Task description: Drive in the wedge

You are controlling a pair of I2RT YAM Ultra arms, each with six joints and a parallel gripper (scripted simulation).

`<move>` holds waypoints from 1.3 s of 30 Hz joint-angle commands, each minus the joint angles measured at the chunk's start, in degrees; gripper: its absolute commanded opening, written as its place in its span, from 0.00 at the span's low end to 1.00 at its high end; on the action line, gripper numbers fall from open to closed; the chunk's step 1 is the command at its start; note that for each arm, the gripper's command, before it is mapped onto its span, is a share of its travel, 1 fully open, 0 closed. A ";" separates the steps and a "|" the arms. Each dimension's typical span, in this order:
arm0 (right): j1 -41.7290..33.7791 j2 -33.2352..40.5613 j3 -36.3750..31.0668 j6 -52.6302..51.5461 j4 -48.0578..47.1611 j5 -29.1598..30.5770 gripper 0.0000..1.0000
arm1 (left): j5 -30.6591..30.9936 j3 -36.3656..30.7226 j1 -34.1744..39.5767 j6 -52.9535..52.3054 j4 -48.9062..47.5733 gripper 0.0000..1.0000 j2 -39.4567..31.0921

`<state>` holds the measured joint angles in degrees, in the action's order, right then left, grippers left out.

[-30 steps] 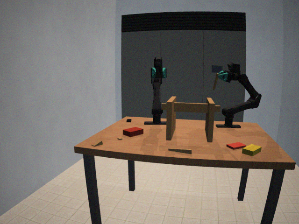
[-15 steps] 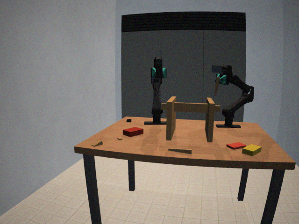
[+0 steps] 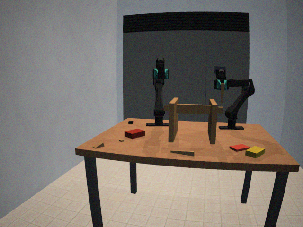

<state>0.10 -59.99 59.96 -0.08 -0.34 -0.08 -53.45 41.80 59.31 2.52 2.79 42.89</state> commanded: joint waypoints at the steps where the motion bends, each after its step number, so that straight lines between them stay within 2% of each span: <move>1: -0.14 0.32 2.17 0.24 -0.49 0.37 0.45 | -5.39 1.24 1.30 -0.69 -5.85 0.02 1.84; 10: -0.14 0.32 2.17 0.24 -0.49 0.37 0.45 | -8.30 2.85 6.16 -3.25 -11.80 0.02 6.77; 14: -0.14 0.32 2.17 0.24 -0.49 0.37 0.45 | -7.56 2.83 6.36 -2.97 -11.92 0.02 4.41; 15: -0.14 0.32 2.17 0.24 -0.49 0.37 0.45 | -7.31 2.70 6.75 -3.09 -11.87 0.02 6.72; 18: -0.14 0.32 2.17 0.24 -0.49 0.37 0.45 | -7.13 2.84 6.67 -3.14 -11.95 0.02 7.08; 20: -0.14 0.32 2.17 0.24 -0.49 0.37 0.45 | -7.13 3.02 5.44 -3.30 -12.20 0.02 4.63; 23: -0.14 0.32 2.17 0.24 -0.49 0.37 0.45 | -7.05 -0.96 6.03 -2.31 -12.85 0.02 5.04; 39: -0.14 0.32 2.17 0.24 -0.49 0.37 0.45 | -7.34 -3.44 6.41 -2.25 -15.43 0.02 4.48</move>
<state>0.10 -59.99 59.96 -0.08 -0.34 -0.08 -60.60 38.39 65.45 -0.01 -10.68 48.71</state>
